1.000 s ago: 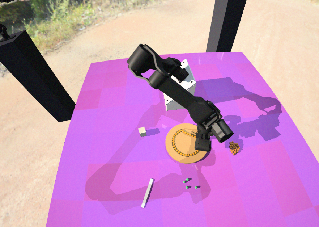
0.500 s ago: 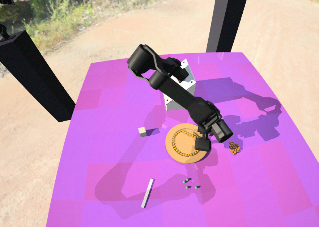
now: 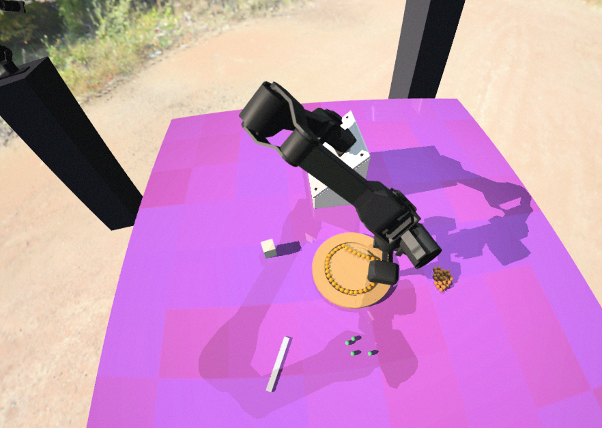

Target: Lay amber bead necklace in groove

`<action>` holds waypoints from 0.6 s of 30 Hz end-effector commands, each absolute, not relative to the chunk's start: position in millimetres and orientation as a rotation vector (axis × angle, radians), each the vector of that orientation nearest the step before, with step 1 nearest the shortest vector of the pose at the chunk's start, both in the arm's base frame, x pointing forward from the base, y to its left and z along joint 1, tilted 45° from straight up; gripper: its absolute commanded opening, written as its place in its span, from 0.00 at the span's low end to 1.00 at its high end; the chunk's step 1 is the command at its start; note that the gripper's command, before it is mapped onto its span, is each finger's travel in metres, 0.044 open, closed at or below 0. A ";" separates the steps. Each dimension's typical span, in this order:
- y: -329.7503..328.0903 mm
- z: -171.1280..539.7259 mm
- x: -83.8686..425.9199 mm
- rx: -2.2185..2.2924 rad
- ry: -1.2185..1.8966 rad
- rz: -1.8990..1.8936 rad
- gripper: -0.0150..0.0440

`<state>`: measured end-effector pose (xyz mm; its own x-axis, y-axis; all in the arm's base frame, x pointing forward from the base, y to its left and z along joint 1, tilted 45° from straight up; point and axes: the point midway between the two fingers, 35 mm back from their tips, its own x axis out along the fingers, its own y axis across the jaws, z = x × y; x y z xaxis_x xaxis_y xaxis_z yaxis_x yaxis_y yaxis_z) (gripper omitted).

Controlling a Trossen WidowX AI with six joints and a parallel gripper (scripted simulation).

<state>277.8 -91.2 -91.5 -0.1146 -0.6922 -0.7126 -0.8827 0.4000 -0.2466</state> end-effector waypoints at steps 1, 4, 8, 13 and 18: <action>-90.8 -91.6 277.5 -1.348 1.868 0.305 1.00; -90.8 -91.6 277.5 -1.348 1.868 0.305 1.00; -90.8 -91.6 277.5 -1.348 1.868 0.305 1.00; -83.0 -76.5 276.9 -1.340 1.866 0.294 0.82; -76.4 -62.0 275.6 -1.332 1.865 0.284 0.60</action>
<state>277.2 -77.1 -65.1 -0.1090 -0.6931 -0.7126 -0.8752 0.4068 -0.2618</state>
